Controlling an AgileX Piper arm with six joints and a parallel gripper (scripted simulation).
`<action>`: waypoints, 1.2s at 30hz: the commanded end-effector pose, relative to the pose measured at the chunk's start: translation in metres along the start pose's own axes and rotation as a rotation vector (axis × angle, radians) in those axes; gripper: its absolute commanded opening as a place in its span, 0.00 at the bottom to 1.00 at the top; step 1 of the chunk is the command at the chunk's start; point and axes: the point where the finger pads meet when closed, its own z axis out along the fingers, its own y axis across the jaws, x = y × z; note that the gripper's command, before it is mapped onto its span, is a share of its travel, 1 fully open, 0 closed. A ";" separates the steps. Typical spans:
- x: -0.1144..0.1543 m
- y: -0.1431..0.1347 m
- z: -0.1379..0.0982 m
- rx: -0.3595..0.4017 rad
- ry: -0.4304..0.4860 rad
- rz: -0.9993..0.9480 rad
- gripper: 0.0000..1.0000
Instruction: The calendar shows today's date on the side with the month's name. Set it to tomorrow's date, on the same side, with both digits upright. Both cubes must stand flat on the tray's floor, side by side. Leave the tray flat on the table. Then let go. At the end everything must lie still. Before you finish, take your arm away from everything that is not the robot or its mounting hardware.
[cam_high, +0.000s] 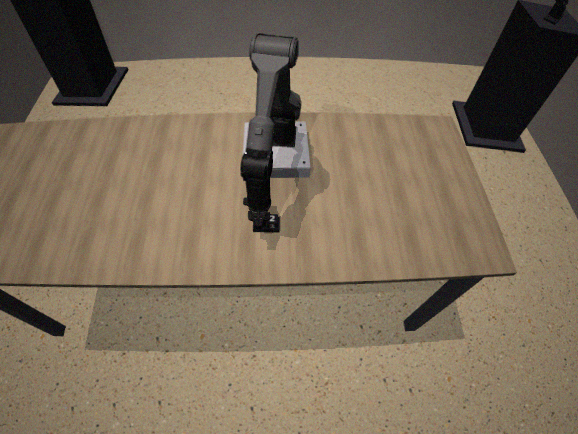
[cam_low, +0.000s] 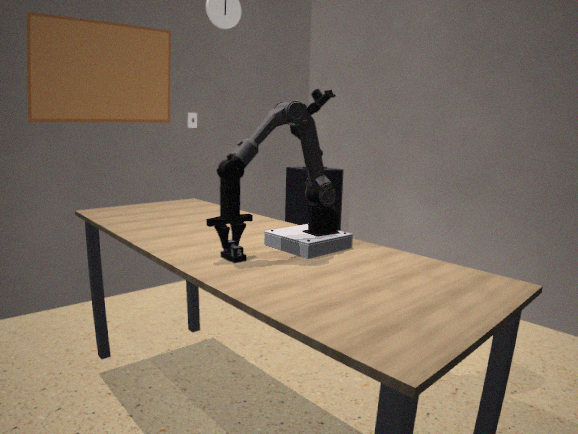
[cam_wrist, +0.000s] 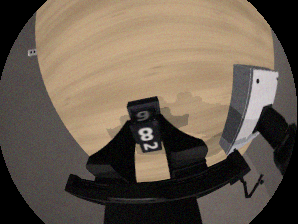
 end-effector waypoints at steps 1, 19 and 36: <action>0.000 -0.001 0.000 -0.001 -0.001 0.002 0.35; -0.001 -0.001 0.000 -0.001 -0.001 0.002 0.35; 0.000 -0.002 0.003 0.002 0.000 0.002 0.35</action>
